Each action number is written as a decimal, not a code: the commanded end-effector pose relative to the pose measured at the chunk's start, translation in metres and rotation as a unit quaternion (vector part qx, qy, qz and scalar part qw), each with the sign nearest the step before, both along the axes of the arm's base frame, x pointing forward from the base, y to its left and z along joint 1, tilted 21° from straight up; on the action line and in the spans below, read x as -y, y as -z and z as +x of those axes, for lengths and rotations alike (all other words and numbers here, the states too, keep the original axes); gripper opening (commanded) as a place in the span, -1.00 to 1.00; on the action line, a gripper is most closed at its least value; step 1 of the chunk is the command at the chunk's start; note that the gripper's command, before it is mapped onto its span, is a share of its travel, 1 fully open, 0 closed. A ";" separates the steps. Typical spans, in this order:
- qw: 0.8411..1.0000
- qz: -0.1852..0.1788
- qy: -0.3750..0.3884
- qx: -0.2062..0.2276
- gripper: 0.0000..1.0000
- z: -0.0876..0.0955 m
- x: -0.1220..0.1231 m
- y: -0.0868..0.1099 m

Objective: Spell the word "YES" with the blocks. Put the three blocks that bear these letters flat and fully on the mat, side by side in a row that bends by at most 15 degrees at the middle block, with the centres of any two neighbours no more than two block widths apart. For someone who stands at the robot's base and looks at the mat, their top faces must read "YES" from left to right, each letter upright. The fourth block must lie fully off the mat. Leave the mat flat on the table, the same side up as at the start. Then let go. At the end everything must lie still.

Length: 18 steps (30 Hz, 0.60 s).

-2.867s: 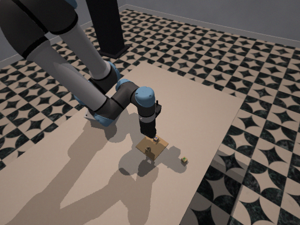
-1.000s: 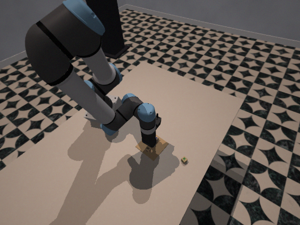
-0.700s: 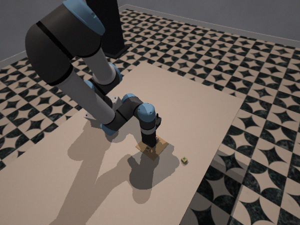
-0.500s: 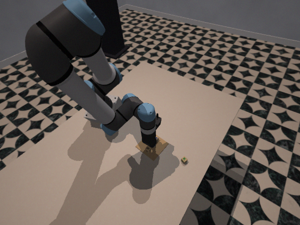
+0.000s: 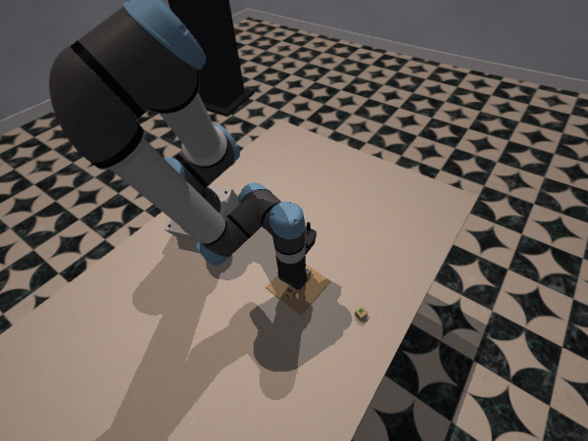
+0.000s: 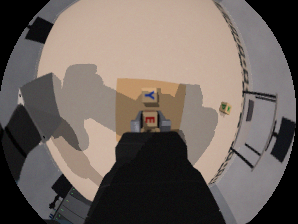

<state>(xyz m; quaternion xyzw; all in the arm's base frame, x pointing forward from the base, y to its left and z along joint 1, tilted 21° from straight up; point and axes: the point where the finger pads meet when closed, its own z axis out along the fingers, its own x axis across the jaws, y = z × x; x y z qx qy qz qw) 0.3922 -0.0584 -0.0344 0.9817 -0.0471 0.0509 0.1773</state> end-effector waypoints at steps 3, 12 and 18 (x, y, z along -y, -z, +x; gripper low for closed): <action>1.000 0.001 0.000 -0.001 -0.01 -0.001 -0.001 0.001; 1.000 0.001 0.000 -0.001 -0.01 -0.002 0.000 0.001; 1.000 0.001 0.000 -0.001 -0.01 -0.002 0.000 0.001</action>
